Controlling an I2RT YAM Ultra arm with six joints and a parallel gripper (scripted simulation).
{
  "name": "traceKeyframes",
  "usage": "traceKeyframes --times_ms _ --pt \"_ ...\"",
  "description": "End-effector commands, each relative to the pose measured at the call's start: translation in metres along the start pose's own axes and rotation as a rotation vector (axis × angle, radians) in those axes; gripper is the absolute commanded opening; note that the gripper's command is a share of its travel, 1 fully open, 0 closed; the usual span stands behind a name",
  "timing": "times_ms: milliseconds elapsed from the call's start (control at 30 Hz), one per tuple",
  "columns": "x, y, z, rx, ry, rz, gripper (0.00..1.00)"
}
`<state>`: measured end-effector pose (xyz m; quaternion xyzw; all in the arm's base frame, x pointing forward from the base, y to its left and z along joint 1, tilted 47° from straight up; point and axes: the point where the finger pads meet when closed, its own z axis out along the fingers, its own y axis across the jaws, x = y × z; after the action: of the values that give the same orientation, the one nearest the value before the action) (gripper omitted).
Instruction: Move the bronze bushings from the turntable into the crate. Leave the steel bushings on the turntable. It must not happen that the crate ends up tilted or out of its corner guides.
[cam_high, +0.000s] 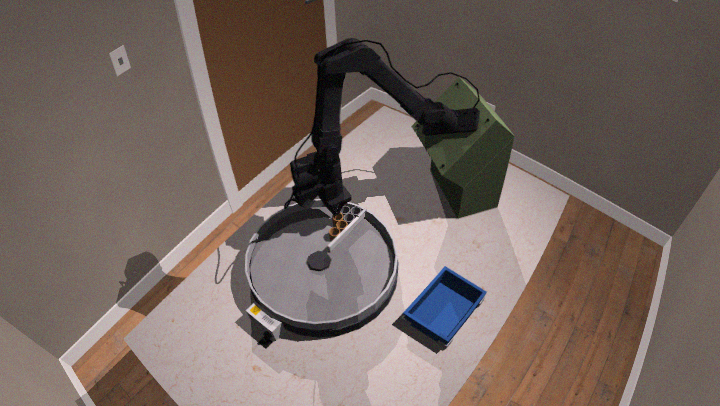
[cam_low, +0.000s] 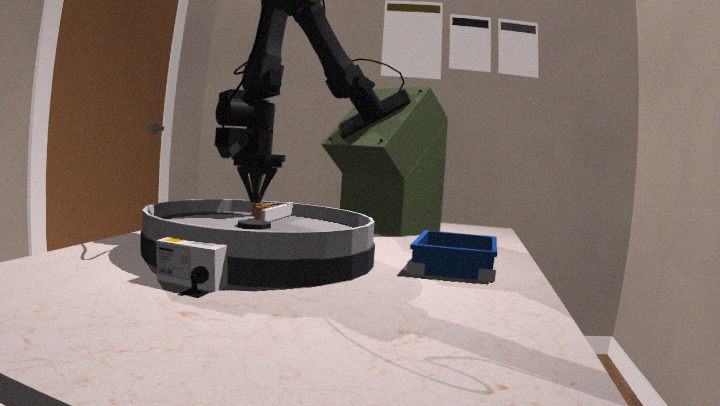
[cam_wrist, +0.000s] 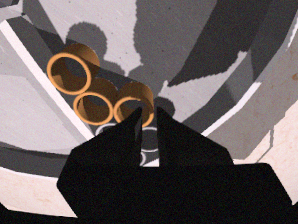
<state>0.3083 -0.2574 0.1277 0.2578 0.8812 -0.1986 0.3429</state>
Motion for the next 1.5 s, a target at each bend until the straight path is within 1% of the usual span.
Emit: traceKeyframes --times_ms 0,67,100,200,233,267,333,1400,1433,1467 --pt "-0.005 0.0 0.004 -0.006 -0.018 -0.001 0.13" --pt "-0.006 -0.002 0.002 -0.003 -0.028 0.001 0.13" --pt "0.003 -0.001 0.009 -0.005 -0.003 -0.001 0.13" --pt "0.008 0.002 0.013 -0.01 0.006 -0.006 0.13" --pt "0.006 0.002 0.011 -0.01 -0.002 -0.006 0.13" --pt "0.0 0.001 0.005 -0.007 -0.023 -0.003 0.13" --pt "-0.01 -0.001 0.002 -0.004 -0.046 0.0 0.13" --pt "-0.01 -0.001 0.002 -0.004 -0.046 0.0 0.13" --pt "-0.01 -0.001 0.002 -0.004 -0.046 0.0 0.0" --pt "-0.01 -0.001 0.002 -0.004 -0.046 0.001 0.0"
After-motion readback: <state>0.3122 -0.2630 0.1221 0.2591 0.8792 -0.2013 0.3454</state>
